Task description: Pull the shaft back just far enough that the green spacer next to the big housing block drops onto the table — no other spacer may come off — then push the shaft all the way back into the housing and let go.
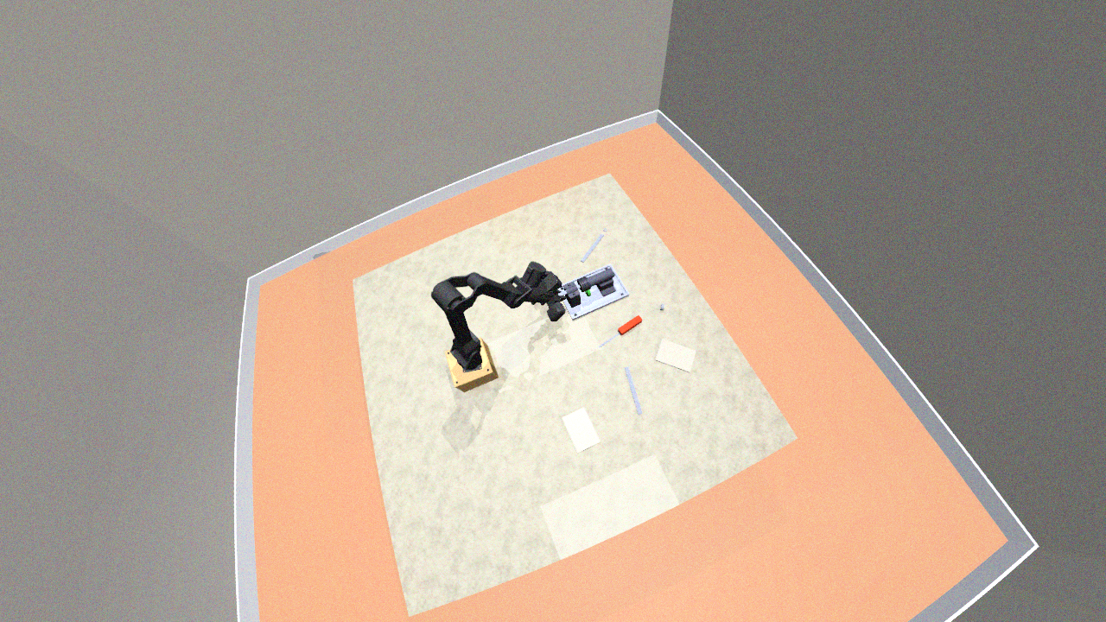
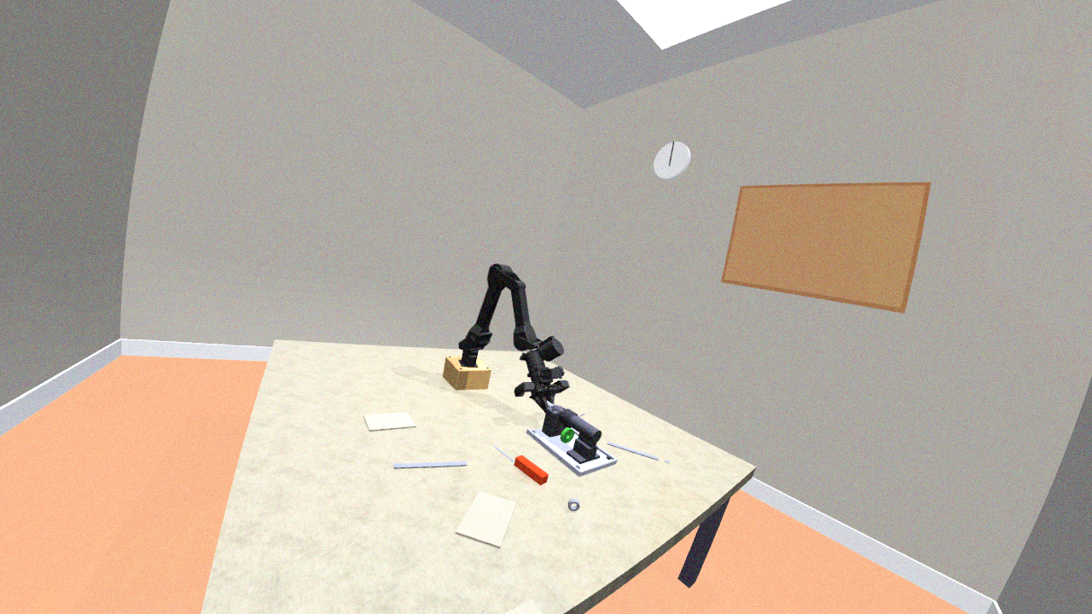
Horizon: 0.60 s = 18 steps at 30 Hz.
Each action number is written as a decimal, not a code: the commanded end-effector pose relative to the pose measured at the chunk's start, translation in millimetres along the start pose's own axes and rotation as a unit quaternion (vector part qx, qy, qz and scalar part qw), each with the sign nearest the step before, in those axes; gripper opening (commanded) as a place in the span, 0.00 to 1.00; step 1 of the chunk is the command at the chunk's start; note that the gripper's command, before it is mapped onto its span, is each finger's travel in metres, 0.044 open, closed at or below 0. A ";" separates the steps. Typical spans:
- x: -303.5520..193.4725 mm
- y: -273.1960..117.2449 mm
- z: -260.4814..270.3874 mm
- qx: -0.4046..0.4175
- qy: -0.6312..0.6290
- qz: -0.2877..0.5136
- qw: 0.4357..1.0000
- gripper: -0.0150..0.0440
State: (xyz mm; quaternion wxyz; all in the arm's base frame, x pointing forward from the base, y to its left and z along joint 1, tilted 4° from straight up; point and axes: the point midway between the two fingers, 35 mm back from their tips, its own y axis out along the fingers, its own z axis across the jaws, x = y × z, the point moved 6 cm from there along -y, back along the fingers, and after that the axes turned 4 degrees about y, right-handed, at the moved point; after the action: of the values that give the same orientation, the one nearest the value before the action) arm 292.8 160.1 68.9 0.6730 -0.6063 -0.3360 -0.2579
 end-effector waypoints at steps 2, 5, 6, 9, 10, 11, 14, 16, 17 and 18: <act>3.7 1.7 0.2 0.000 0.000 -0.003 1.000 0.25; 3.9 1.7 0.2 0.000 0.000 -0.003 1.000 0.25; 3.9 1.7 0.2 0.000 0.000 -0.003 1.000 0.25; 4.0 1.7 0.2 0.000 0.000 -0.003 1.000 0.25; 4.0 1.7 0.2 0.000 0.000 -0.003 1.000 0.25; 4.0 1.7 0.2 0.000 0.000 -0.003 1.000 0.25; 0.1 0.3 0.1 0.000 0.000 0.001 1.000 0.39; 0.1 0.3 0.1 0.000 0.000 0.001 1.000 0.48; 0.1 0.3 0.1 0.000 0.000 0.001 1.000 0.52; 0.1 0.3 0.1 0.000 0.000 0.001 1.000 0.57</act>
State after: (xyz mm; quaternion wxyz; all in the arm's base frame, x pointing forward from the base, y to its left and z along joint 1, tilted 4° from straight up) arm 293.5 160.1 69.0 0.6729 -0.6067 -0.3356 -0.2579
